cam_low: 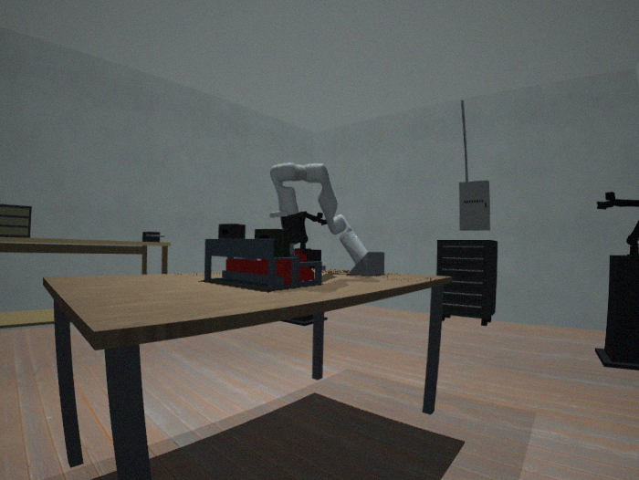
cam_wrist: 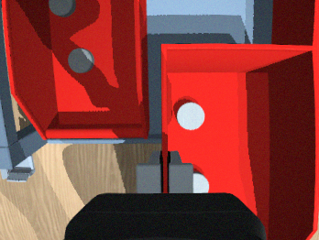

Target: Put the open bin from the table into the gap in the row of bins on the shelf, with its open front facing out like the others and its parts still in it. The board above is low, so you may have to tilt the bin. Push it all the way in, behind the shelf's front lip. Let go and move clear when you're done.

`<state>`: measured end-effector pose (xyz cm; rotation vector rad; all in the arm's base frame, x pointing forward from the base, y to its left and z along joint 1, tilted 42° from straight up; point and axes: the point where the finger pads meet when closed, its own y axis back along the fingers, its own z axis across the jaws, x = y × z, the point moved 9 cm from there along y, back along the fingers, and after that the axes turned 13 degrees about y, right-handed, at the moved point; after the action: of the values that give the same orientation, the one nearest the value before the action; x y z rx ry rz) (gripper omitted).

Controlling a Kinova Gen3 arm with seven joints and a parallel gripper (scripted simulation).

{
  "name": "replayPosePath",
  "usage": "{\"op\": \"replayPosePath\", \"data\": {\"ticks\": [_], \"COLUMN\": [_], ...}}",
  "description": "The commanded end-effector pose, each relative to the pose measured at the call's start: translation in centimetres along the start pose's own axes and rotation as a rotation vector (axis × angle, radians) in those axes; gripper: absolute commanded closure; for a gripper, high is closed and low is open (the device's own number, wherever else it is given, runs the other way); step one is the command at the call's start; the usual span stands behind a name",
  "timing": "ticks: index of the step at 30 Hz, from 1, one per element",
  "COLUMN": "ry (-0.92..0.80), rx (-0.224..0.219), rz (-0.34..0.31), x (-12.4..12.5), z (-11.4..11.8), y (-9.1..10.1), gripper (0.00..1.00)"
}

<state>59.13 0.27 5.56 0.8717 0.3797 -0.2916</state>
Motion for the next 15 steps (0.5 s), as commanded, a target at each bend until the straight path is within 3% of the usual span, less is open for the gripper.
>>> {"op": "replayPosePath", "data": {"ticks": [1,15], "ry": [0.0,0.0], "rx": [0.0,0.0], "rz": [0.002,0.002], "x": [0.05,0.2], "z": [0.0,0.04], "y": [0.13,0.17], "gripper": [1.0,1.0]}}
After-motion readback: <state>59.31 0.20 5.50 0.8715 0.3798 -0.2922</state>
